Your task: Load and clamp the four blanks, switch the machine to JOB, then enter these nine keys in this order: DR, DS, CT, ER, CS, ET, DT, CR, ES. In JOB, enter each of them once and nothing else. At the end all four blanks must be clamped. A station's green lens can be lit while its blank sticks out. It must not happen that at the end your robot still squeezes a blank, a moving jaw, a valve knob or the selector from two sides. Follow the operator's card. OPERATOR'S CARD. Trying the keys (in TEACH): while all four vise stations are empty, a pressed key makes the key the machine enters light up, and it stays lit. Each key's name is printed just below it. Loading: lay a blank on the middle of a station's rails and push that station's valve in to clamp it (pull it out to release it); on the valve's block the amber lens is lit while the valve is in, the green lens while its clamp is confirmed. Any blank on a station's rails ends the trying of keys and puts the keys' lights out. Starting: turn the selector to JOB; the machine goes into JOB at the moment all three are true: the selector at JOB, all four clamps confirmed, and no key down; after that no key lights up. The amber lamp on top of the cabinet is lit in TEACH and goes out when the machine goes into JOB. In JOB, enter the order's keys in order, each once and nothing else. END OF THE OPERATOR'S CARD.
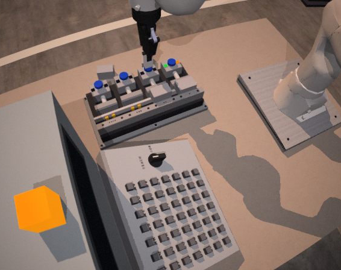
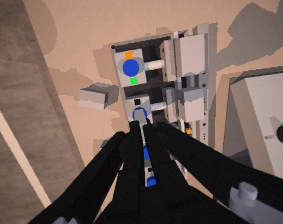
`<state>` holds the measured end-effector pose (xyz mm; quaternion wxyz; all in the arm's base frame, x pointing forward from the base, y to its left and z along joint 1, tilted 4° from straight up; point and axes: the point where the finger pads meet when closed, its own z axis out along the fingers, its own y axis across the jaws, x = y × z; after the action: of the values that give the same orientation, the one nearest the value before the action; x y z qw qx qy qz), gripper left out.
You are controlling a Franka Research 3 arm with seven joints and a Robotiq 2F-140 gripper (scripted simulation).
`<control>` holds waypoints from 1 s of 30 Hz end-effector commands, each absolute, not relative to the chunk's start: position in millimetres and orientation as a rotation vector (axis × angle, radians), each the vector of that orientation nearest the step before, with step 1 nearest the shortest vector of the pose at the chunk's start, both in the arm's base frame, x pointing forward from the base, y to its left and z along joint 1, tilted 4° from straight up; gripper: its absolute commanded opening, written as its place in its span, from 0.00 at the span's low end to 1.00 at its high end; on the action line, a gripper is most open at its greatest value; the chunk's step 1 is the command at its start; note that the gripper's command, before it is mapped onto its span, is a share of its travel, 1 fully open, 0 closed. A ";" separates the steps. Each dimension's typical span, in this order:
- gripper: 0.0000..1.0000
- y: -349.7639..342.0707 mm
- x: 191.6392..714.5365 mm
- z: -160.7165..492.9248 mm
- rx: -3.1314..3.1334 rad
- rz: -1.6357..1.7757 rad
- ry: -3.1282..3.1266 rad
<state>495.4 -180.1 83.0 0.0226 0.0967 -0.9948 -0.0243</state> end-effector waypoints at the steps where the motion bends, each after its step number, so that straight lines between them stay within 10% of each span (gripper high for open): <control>1: 0.00 -178.6 495.7 82.3 0.305 -0.077 -3.082; 30: 0.00 -178.5 495.5 79.1 0.305 -0.077 -3.082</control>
<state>495.5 -180.1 81.9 0.0223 0.0967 -0.9948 -0.0241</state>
